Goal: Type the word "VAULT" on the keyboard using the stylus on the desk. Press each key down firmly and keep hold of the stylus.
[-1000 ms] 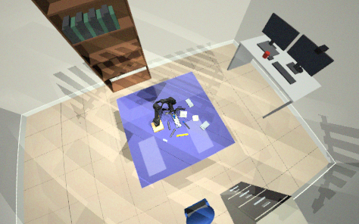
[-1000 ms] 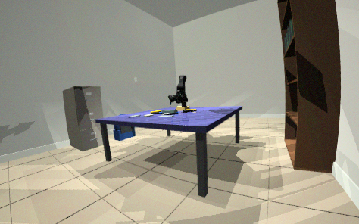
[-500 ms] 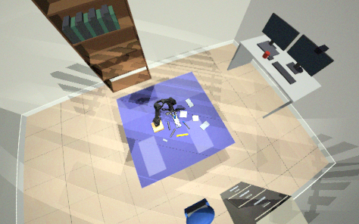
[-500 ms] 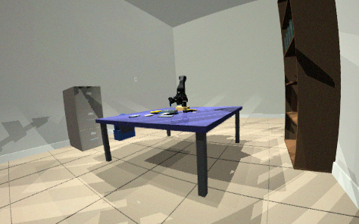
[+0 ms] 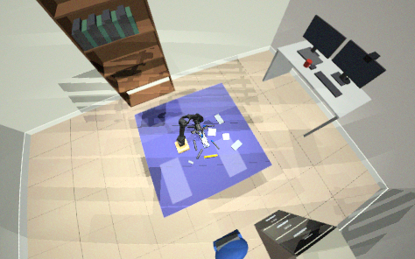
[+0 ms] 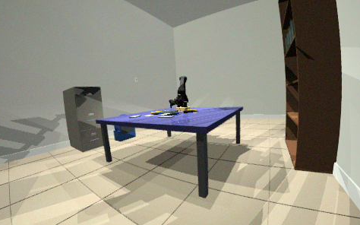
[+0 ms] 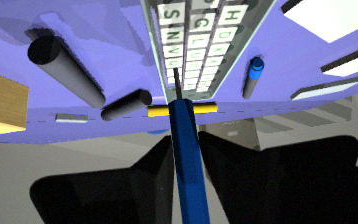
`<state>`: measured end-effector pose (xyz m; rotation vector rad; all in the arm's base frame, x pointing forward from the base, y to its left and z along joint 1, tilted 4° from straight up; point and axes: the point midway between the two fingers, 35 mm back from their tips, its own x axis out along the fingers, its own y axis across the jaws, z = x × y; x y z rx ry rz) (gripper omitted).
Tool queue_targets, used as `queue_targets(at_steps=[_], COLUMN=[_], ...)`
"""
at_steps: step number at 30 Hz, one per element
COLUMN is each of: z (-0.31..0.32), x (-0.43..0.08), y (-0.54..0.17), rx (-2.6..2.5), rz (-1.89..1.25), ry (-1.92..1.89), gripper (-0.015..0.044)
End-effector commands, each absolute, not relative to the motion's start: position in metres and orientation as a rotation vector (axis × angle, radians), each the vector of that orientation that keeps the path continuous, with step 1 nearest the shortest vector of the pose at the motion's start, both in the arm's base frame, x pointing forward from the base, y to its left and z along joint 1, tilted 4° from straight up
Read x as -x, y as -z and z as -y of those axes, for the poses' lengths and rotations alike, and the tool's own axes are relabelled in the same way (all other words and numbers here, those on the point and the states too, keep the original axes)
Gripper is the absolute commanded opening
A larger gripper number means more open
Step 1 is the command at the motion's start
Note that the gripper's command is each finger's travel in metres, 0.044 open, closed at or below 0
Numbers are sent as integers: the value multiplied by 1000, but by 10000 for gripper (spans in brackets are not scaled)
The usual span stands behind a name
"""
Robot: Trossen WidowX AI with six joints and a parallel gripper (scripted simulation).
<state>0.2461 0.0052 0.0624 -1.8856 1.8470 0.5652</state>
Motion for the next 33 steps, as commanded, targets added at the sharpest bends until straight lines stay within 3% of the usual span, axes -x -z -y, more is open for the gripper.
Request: queue_targets(at_steps=[1,33], z=[-5,-6], x=[-246,-246], y=[-61,-46], rx=[1887,1887], rz=[-1847,-1847], ry=[-566,-567], gripper=[81,81])
